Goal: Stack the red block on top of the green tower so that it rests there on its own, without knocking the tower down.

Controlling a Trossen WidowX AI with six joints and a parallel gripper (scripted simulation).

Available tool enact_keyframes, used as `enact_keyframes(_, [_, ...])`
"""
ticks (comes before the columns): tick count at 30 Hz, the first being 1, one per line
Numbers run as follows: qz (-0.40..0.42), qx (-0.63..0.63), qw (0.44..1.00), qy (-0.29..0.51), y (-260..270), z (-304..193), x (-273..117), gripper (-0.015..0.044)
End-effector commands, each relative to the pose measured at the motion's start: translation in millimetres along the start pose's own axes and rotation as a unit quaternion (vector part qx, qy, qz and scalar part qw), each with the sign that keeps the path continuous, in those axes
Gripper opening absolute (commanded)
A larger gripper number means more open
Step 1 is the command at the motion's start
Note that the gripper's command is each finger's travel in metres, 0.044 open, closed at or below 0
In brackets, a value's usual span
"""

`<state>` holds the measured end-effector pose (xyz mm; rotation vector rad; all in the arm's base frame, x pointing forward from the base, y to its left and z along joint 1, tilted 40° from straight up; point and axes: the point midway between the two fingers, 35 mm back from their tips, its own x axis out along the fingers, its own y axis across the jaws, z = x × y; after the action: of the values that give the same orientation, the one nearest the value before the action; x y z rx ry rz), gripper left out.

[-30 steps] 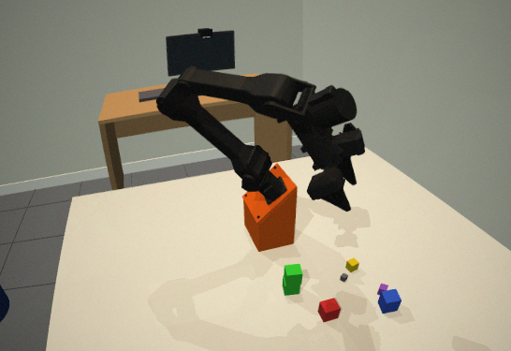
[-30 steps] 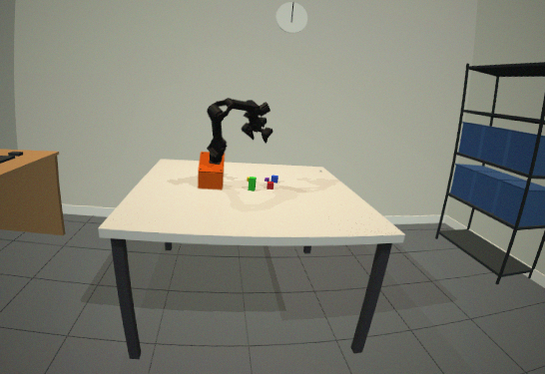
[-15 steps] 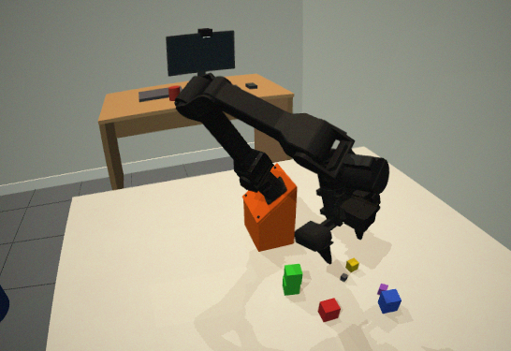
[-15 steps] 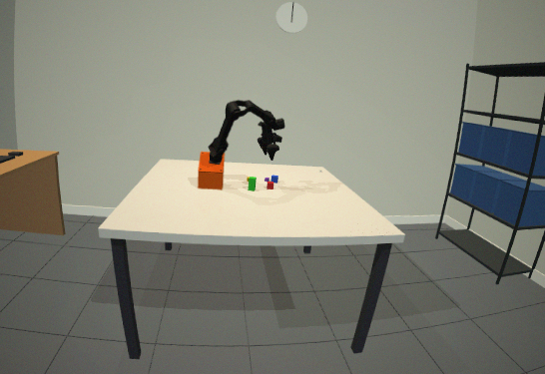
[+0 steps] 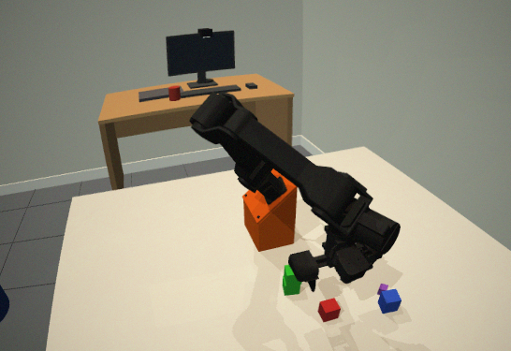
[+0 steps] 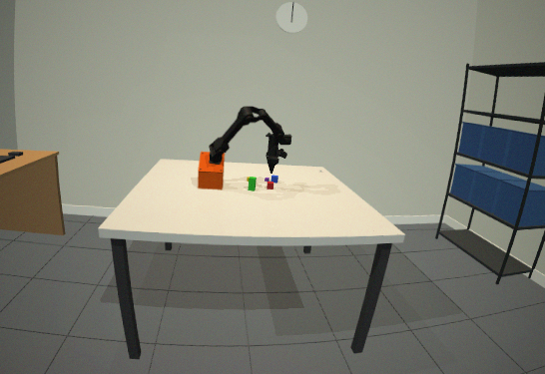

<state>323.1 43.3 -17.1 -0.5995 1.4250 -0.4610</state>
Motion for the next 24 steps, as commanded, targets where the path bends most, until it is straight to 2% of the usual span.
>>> enact_keyframes(1, [-0.004, 0.009, 1.0, -0.002, 1.0, 3.1, 0.0, 0.044])
enact_keyframes(10, [-0.005, 0.009, 1.0, -0.002, 1.8, 3.6, 50.6, 0.044])
enact_keyframes(24, [-0.005, 0.009, 1.0, -0.002, 2.5, 3.7, 64.3, 0.044])
